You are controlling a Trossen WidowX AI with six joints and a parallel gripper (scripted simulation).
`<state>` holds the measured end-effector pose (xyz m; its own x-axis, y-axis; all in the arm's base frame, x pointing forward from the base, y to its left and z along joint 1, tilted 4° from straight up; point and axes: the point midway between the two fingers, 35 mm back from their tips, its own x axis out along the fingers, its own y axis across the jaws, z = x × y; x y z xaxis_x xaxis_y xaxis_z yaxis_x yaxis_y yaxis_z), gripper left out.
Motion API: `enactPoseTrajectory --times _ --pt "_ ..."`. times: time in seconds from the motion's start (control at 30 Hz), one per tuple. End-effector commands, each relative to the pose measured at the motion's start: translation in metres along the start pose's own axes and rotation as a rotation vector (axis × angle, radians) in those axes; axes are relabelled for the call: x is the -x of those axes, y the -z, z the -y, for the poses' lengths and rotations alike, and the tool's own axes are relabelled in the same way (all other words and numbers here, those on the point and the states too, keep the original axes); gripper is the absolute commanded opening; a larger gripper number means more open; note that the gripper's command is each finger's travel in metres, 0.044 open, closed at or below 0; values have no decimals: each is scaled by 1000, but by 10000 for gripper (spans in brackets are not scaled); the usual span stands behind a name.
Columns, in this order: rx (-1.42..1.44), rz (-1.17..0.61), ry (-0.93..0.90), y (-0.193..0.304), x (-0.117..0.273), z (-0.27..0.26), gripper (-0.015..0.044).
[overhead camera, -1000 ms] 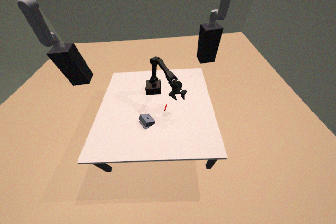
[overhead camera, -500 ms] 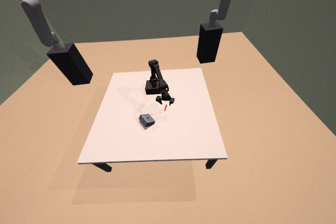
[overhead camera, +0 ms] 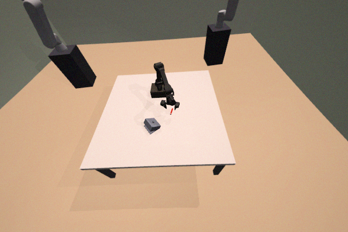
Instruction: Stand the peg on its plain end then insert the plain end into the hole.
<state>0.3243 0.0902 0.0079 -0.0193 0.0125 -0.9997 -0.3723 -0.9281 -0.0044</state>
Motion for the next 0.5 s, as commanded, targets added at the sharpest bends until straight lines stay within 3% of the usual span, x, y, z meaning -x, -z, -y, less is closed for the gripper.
enactPoseTrajectory --times 0.0,0.47 --pt "5 11 -16 -1 -12 -3 440" --pt "5 11 -16 -1 -34 -2 440"
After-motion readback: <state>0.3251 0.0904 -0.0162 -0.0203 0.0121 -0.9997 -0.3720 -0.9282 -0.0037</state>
